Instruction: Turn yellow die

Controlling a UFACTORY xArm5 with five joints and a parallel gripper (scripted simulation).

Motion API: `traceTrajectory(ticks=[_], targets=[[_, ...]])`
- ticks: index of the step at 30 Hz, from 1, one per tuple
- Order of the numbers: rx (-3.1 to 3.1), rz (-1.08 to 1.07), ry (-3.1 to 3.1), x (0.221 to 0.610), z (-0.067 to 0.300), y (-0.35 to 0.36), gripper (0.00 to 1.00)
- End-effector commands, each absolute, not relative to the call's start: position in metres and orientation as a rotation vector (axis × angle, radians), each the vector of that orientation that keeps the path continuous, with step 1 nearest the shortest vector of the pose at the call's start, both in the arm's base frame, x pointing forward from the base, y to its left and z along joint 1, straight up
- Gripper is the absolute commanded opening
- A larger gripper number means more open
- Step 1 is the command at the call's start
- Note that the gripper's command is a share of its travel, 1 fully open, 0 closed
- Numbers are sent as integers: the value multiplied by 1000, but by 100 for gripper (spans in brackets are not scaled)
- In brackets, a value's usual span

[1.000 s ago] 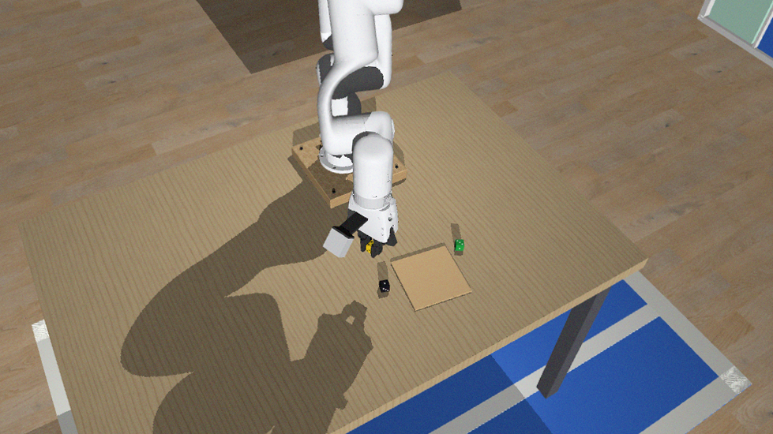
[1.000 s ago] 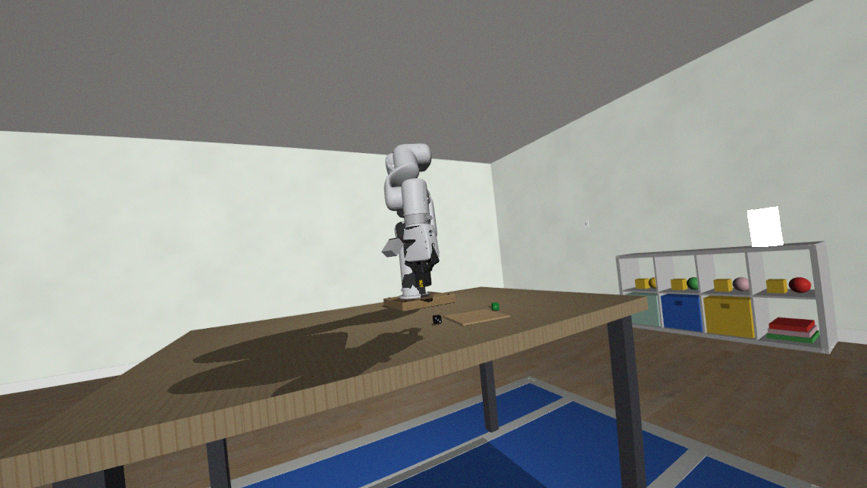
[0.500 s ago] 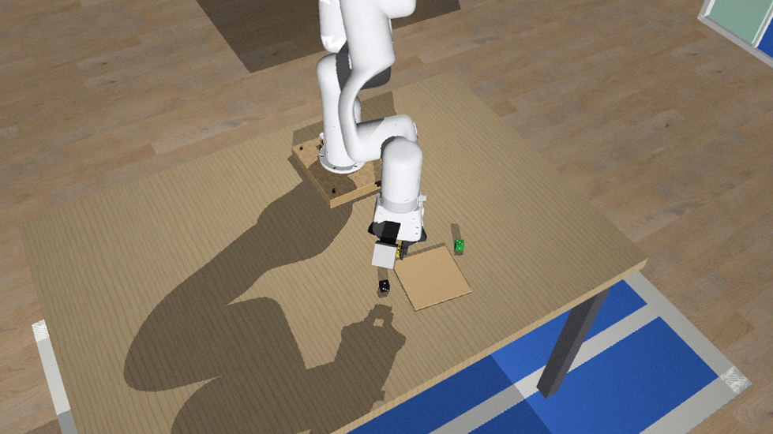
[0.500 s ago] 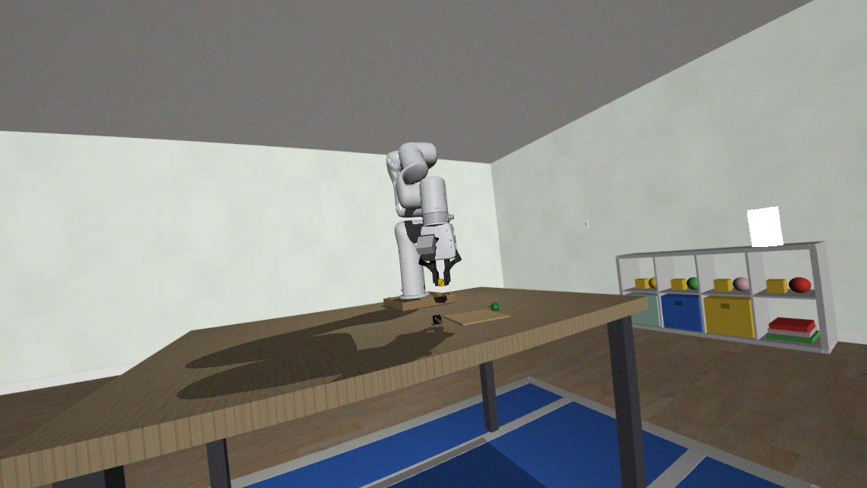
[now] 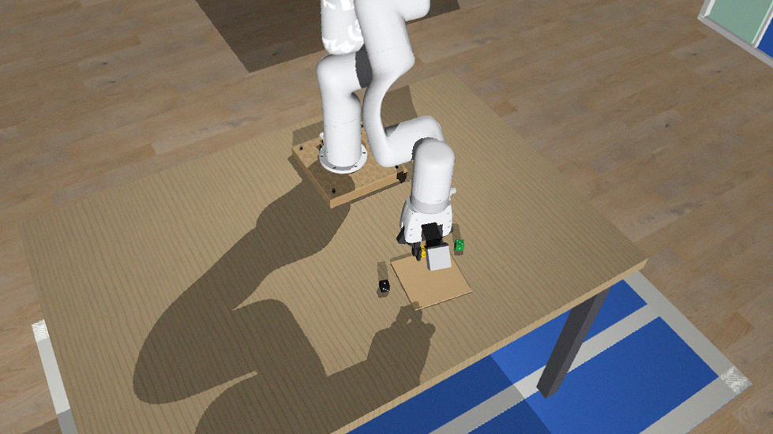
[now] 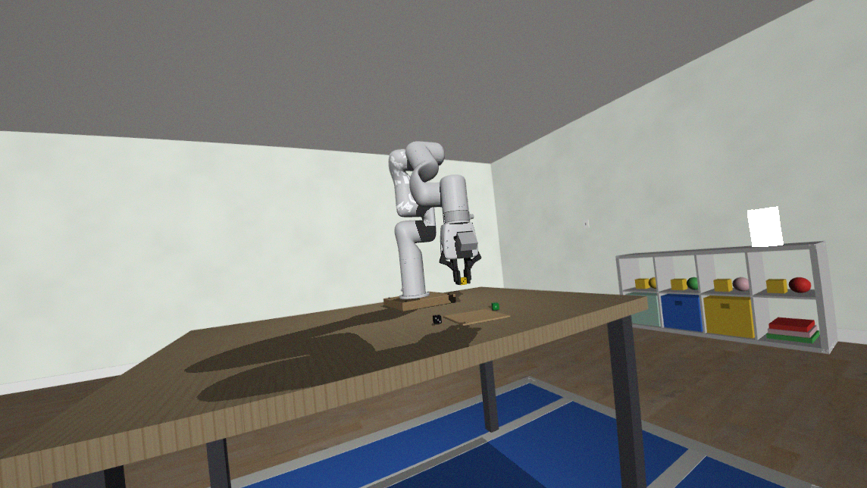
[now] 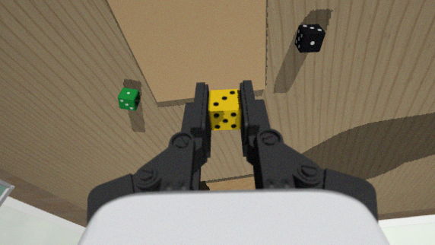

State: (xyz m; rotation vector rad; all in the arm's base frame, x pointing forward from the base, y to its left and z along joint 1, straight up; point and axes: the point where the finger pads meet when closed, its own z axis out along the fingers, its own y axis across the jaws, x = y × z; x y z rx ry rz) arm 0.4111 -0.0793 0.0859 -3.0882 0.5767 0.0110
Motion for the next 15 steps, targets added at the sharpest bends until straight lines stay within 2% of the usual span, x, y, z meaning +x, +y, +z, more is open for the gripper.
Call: traceTrajectory(ticks=[1, 10, 15], targets=[[-3113, 10, 423, 419, 86, -69, 15], [-3135, 3, 196, 429, 84, -53, 15], [-3138, -95, 196, 428, 84, -53, 15]])
